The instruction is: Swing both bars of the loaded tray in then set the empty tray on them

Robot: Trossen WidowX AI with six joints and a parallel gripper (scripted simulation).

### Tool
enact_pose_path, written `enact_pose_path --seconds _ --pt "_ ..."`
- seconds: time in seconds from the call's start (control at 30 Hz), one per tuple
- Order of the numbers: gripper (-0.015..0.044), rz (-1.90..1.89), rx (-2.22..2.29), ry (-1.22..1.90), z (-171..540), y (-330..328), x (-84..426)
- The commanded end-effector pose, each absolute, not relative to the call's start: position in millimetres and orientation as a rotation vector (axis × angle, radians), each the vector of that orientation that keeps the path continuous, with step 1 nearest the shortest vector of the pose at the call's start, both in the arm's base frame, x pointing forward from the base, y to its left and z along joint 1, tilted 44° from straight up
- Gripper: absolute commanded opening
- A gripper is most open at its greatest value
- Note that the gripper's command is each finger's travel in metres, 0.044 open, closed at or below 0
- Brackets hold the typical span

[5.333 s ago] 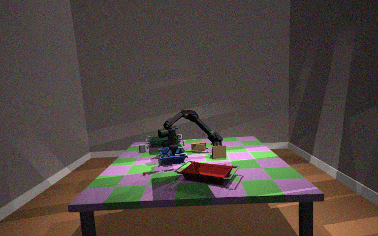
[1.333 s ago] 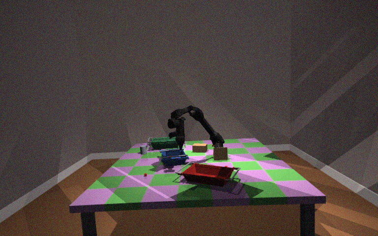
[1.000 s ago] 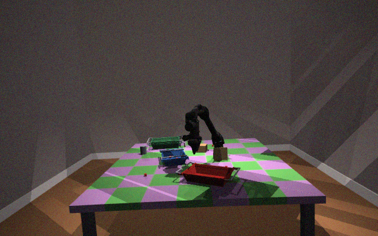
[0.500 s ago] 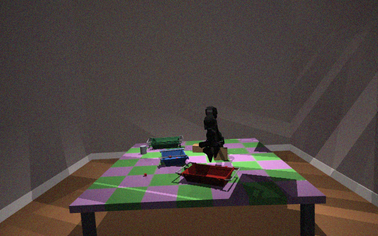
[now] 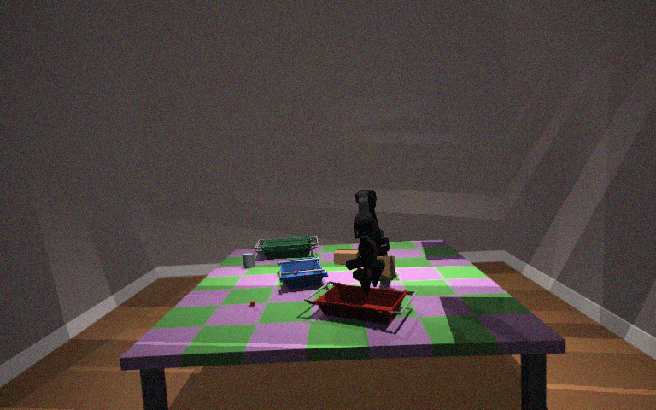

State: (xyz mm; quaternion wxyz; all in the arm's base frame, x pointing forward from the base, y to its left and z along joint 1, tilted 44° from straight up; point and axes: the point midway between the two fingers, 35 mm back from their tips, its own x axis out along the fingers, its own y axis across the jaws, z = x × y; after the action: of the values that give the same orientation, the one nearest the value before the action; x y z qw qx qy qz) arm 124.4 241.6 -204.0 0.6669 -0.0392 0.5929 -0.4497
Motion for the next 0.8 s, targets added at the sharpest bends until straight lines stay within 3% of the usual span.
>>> enact_pose_path --seconds 0.0,0.57,0.77 --pt "0.0440 -1.023 -0.101 1.333 -221.4 221.0 122.1" --pt "0.0440 -1.023 -0.100 1.333 -229.5 212.4 120.6" --pt "0.0352 -1.023 -0.100 1.333 -229.5 212.4 120.6"
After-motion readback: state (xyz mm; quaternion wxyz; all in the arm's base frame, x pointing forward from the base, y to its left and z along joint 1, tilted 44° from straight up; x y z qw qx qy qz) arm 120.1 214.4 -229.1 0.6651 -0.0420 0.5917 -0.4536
